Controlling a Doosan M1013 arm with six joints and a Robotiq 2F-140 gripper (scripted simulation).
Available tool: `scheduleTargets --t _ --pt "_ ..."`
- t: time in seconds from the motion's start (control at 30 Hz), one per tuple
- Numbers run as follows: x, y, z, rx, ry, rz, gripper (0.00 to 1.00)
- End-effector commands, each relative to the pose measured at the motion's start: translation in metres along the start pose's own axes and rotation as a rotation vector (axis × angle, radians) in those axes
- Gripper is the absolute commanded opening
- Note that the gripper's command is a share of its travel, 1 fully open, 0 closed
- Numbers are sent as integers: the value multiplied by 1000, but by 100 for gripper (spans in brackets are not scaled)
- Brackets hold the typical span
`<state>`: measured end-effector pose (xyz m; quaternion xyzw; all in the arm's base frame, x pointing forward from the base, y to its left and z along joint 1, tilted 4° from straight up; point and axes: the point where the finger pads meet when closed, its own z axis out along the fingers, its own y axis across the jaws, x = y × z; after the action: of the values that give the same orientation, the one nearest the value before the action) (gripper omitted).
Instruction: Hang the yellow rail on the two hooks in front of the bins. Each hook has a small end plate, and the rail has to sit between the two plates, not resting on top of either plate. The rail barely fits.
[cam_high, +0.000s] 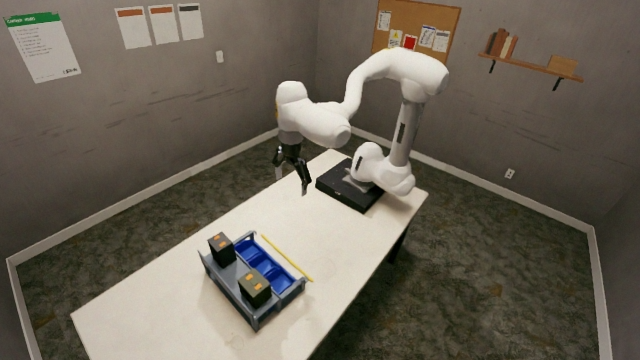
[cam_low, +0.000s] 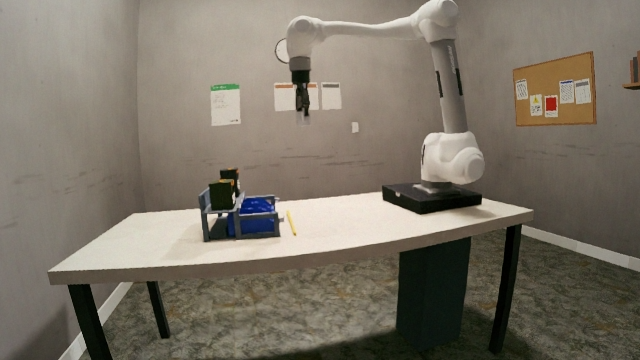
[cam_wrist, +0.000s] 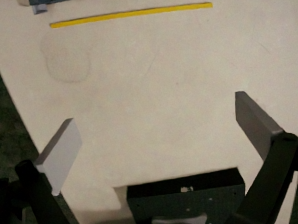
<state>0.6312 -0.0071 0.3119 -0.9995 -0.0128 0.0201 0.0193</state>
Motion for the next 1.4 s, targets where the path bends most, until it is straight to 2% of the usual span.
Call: scheduleTargets --t 0.0,0.2,0.37,0.77,0.93,1.33,1.37 --pt "2 0 0 -7 -1 3 100" --pt "2 0 0 -7 -1 3 100" --pt "19 -7 -11 -39 40 26 100" --pt "19 -7 -11 -39 40 26 100" --pt "29 -12 38 -34 39 -174 100" --pt "29 -12 38 -34 39 -174 100" --pt "32 -13 48 -33 39 -214 100"
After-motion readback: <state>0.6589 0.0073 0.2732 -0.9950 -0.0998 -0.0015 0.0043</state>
